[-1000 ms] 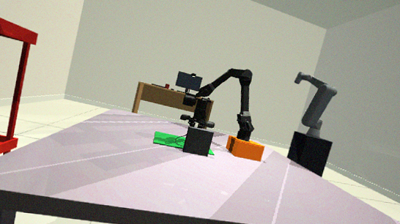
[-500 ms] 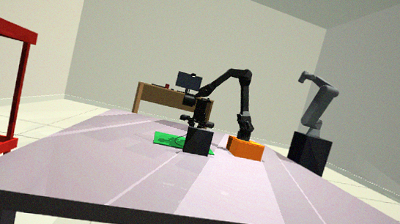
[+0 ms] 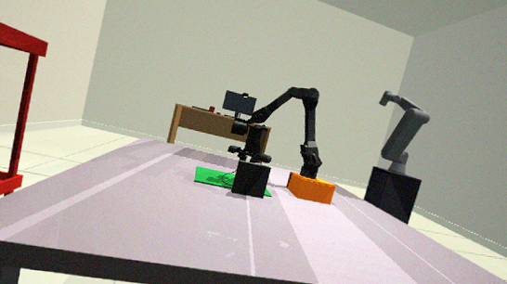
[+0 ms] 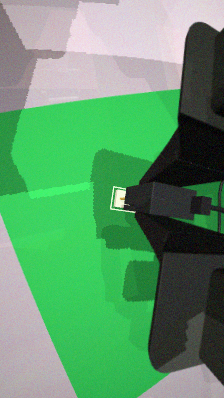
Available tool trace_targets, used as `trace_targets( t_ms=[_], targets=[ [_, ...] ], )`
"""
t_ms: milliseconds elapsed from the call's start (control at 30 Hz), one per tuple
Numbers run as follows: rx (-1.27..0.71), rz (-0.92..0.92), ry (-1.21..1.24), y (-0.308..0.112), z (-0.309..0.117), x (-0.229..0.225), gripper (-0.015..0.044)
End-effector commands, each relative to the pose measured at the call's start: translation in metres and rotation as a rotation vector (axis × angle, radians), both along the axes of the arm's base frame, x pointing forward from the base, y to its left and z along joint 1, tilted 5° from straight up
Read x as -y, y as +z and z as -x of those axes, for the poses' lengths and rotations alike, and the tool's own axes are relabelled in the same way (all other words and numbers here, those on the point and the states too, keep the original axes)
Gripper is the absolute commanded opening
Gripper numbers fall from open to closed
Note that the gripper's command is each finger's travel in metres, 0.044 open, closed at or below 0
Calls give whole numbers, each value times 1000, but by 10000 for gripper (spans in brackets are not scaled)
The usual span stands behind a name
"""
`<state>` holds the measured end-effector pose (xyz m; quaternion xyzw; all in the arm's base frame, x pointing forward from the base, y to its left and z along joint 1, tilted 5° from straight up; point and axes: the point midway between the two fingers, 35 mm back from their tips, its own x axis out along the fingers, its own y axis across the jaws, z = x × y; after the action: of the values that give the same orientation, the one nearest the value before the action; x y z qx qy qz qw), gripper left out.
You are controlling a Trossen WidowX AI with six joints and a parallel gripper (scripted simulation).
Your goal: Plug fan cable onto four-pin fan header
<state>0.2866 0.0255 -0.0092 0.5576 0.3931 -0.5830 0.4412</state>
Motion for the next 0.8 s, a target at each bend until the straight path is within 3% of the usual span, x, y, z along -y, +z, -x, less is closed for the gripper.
trace_targets(
  t_ms=[0,767],
  targets=[
    [1,-1,4,-1,0,0,0],
    [1,-1,4,-6,0,0,0]
  ],
)
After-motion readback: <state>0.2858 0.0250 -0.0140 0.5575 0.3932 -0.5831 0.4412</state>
